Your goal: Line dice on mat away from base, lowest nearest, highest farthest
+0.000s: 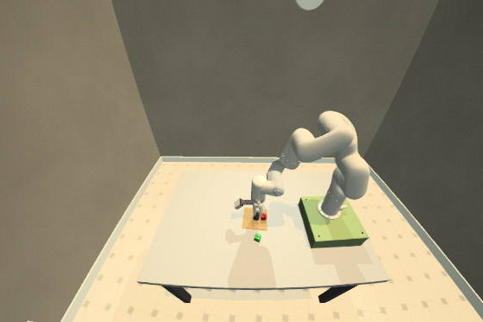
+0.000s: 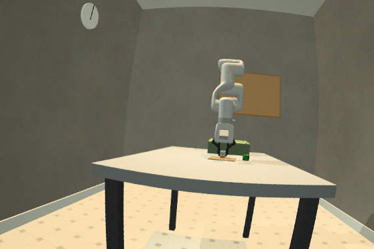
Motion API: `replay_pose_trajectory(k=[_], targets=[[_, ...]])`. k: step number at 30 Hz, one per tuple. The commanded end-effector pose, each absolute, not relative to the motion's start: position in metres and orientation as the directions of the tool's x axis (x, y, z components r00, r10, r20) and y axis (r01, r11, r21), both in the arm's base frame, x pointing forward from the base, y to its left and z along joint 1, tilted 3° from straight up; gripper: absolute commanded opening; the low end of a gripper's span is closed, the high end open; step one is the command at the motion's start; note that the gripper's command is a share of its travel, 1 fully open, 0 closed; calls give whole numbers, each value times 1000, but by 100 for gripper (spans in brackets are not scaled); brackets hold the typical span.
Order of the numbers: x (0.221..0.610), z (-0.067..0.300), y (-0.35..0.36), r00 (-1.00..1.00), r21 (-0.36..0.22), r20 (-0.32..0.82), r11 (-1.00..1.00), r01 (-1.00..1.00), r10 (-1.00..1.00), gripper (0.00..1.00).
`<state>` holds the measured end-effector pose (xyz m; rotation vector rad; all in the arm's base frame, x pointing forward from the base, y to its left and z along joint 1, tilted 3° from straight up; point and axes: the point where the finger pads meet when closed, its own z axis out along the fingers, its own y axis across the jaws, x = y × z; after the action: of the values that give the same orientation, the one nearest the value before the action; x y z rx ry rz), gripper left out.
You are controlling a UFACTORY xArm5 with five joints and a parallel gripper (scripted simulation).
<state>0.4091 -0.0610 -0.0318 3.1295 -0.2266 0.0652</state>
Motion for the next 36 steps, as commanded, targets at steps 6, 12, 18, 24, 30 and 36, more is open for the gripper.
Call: replay_pose_trajectory(k=[6,12,18,24,30,36], targets=[[412,-36,-61,988,0,47,-990,-144,-144,27],[412,-36,-61,988,0,47,-990,-144,-144,27],[412,-36,-61,988,0,47,-990,-144,-144,27],[412,-36,-61,988,0,47,-990,-144,-144,27],[412,-36,-61,988,0,47,-990,-144,-144,27],[412,-36,-61,988,0,47,-990,-144,-144,27]])
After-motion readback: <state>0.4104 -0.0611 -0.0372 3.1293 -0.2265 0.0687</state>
